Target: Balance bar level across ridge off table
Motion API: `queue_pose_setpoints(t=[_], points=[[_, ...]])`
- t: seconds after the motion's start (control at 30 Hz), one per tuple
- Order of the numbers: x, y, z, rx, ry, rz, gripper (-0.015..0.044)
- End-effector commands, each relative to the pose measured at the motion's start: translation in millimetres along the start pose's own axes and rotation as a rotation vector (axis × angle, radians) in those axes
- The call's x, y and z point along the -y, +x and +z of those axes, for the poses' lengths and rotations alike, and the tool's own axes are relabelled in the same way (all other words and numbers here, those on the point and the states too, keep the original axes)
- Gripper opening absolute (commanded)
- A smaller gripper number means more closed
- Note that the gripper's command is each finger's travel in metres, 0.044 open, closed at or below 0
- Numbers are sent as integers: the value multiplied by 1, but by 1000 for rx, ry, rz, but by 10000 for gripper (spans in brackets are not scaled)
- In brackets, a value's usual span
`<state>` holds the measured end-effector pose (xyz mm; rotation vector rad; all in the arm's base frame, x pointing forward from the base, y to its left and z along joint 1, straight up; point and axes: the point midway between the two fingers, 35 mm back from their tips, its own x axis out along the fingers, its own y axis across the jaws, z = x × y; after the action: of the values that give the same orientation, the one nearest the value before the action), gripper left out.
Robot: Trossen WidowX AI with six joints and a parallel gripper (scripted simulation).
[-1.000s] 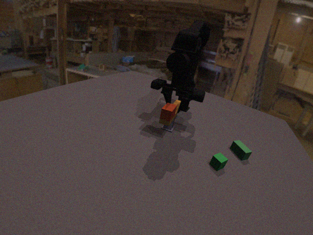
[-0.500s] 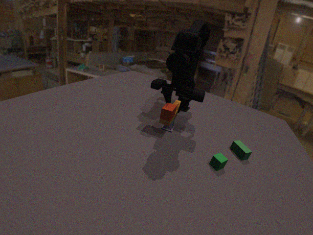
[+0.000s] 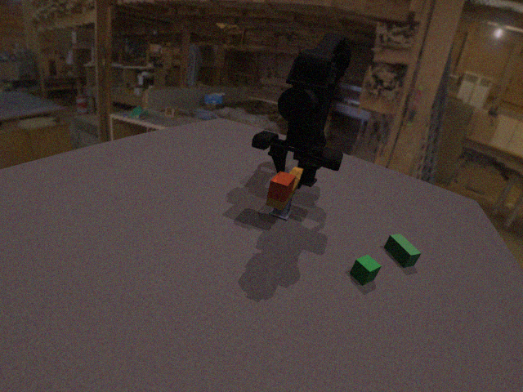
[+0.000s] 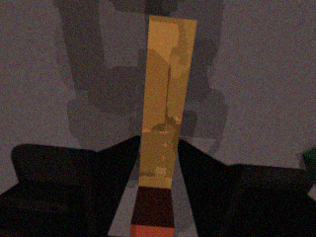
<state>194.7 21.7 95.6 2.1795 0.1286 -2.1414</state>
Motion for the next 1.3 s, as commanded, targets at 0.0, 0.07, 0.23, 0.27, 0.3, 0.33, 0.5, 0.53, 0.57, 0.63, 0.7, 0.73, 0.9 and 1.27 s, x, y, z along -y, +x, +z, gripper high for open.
queue_pose_setpoints(t=[0.0, 0.07, 0.23, 0.27, 0.3, 0.33, 0.5, 0.53, 0.57, 0.63, 0.7, 0.73, 0.9, 1.27], points=[[0, 0, 0, 0, 0, 0, 237], [0, 0, 0, 0, 0, 0, 290], [0, 0, 0, 0, 0, 0, 421], [0, 0, 0, 0, 0, 0, 440], [0, 0, 0, 0, 0, 0, 440], [0, 0, 0, 0, 0, 0, 440], [0, -39, -5, 0, 0, 0, 440], [0, -50, -5, 0, 0, 0, 440], [0, -62, -5, 0, 0, 0, 440], [0, -84, -3, 0, 0, 0, 440], [0, -98, 0, 0, 0, 0, 440], [0, -100, 0, 0, 0, 0, 440], [0, -100, 0, 0, 0, 0, 440], [0, -100, 0, 0, 0, 0, 440]])
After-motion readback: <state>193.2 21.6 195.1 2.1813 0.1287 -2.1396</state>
